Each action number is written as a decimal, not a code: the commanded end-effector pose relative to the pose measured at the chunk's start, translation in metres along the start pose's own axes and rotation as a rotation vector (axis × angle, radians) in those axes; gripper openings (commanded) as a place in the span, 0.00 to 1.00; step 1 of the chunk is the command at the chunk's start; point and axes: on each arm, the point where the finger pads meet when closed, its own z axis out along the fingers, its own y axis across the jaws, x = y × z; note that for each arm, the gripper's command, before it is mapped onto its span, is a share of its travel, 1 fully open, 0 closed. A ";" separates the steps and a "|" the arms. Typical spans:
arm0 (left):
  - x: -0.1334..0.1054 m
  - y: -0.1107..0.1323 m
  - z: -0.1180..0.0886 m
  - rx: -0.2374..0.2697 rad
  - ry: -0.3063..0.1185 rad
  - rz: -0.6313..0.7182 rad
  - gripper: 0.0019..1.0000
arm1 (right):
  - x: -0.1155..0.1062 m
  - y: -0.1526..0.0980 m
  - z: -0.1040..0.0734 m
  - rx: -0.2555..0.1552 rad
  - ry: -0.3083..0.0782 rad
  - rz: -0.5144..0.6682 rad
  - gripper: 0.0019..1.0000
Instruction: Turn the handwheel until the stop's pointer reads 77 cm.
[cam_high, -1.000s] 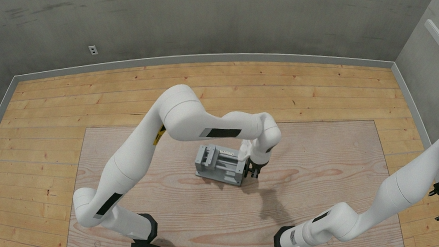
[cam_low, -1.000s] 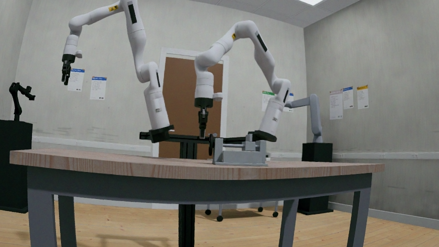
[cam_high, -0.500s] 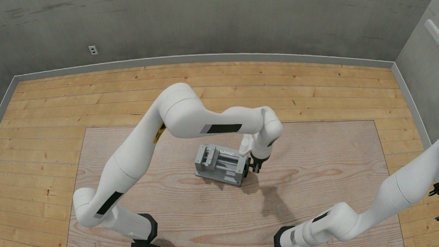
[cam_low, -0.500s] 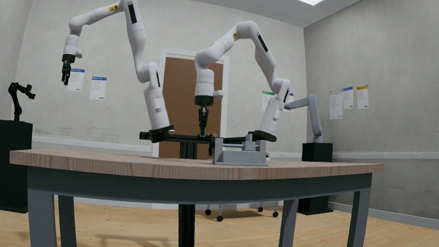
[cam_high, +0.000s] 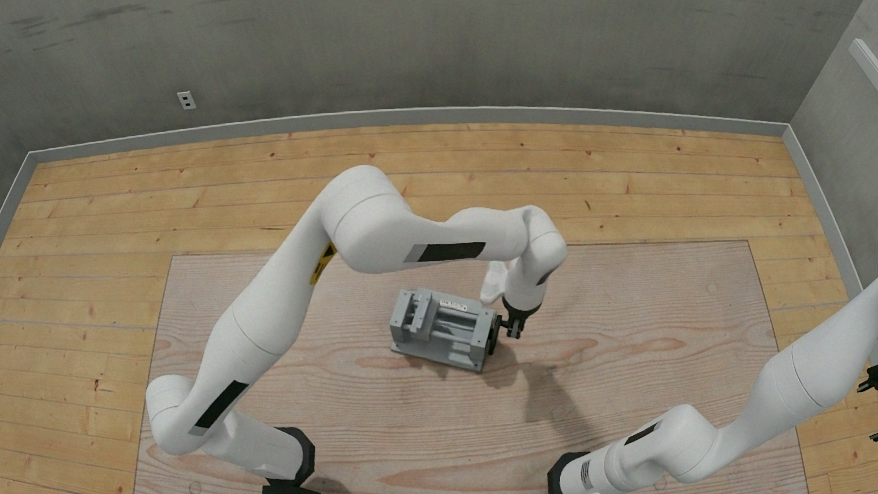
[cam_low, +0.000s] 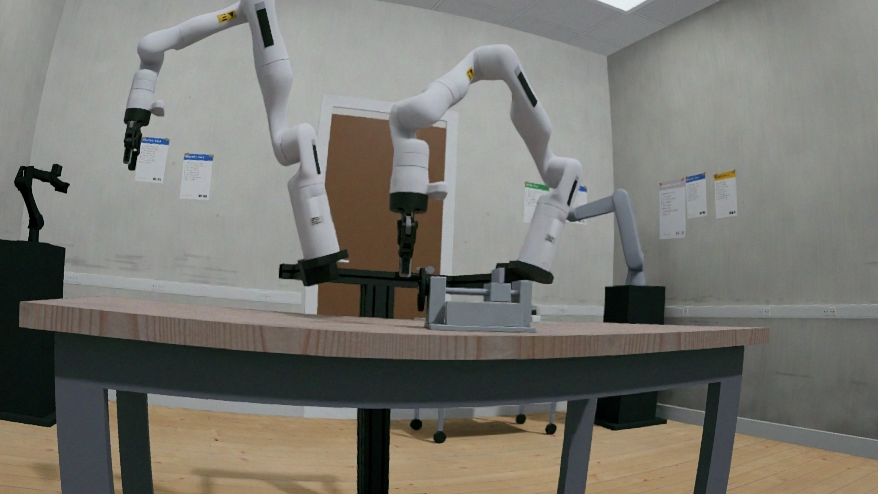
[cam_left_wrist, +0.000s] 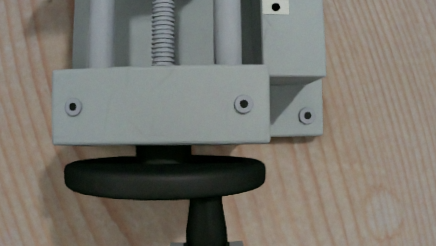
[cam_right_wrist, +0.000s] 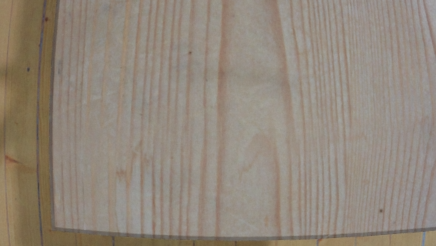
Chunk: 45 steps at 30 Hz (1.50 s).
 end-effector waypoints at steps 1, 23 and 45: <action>0.000 0.007 0.005 -0.003 0.000 0.005 0.16 | 0.001 -0.001 -0.001 0.004 0.005 -0.012 1.00; 0.000 0.010 0.036 -0.004 -0.003 0.006 0.16 | 0.001 -0.001 -0.001 0.004 0.005 -0.012 1.00; 0.000 0.002 0.047 -0.004 -0.004 0.006 0.16 | 0.001 -0.001 -0.001 0.004 0.005 -0.012 1.00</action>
